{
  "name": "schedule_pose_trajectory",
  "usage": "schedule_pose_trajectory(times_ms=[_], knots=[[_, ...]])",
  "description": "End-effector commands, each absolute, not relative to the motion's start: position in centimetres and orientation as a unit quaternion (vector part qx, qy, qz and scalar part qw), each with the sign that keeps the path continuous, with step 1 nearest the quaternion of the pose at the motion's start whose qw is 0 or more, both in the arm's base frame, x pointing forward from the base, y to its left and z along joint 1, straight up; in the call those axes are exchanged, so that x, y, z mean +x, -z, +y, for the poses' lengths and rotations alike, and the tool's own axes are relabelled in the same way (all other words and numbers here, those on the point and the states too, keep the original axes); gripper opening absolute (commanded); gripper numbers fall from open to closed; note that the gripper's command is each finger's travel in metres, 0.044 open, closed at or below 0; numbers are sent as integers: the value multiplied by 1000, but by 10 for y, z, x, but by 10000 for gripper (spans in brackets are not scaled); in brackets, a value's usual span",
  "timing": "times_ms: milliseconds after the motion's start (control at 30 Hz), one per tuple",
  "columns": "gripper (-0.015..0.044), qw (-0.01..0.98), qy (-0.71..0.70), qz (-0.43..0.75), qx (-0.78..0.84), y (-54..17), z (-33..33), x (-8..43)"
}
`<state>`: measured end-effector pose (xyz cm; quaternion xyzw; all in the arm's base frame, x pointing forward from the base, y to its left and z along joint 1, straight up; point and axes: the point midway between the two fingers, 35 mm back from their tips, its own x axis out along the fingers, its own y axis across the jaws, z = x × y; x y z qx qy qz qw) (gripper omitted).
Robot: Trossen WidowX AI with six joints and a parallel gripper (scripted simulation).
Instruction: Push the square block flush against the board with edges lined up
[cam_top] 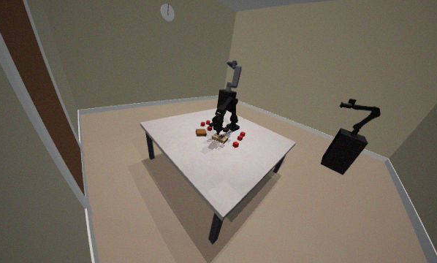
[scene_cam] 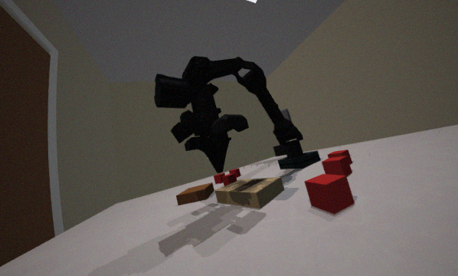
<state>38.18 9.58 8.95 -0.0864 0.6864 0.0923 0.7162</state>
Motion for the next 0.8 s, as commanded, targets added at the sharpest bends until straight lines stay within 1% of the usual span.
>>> schedule_pose_trajectory(times_ms=[0,533,600,767], knots=[[0,717,-92,685,-88,-91,97,388],[0,718,-93,684,-88,-91,104,413],[0,717,-93,685,-87,-93,103,410],[0,718,-93,685,-88,-139,103,407]])
